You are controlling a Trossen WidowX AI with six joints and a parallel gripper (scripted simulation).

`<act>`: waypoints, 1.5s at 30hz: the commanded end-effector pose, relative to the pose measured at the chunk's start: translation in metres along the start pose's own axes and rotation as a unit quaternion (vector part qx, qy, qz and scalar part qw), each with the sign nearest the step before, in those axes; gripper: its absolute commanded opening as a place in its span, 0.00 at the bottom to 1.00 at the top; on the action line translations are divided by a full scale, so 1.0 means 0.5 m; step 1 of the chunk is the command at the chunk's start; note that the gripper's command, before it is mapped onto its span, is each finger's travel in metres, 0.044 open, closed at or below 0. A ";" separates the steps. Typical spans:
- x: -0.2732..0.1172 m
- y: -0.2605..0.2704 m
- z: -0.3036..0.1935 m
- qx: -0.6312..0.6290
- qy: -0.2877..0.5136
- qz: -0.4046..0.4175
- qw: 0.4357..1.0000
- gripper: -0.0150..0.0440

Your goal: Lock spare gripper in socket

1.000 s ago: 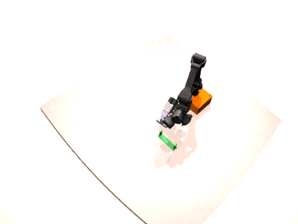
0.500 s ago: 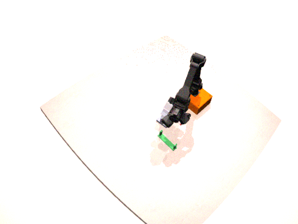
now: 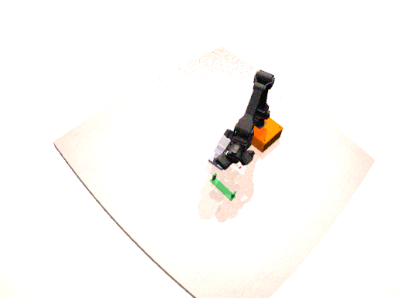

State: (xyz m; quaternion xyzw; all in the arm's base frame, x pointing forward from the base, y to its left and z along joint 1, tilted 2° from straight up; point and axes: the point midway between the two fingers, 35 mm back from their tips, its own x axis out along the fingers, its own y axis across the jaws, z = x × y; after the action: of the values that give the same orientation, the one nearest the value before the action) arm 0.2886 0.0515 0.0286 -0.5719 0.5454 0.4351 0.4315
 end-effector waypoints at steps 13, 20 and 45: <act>-0.071 0.008 0.035 -0.005 0.004 0.007 1.000 0.59; -0.104 0.011 0.050 -0.007 0.007 0.010 1.000 0.59; -0.169 0.015 0.075 -0.013 0.013 0.010 1.000 1.00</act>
State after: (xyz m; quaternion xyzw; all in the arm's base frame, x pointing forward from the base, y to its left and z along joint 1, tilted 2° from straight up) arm 0.2778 0.1083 0.1012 -0.5767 0.5520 0.4378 0.4135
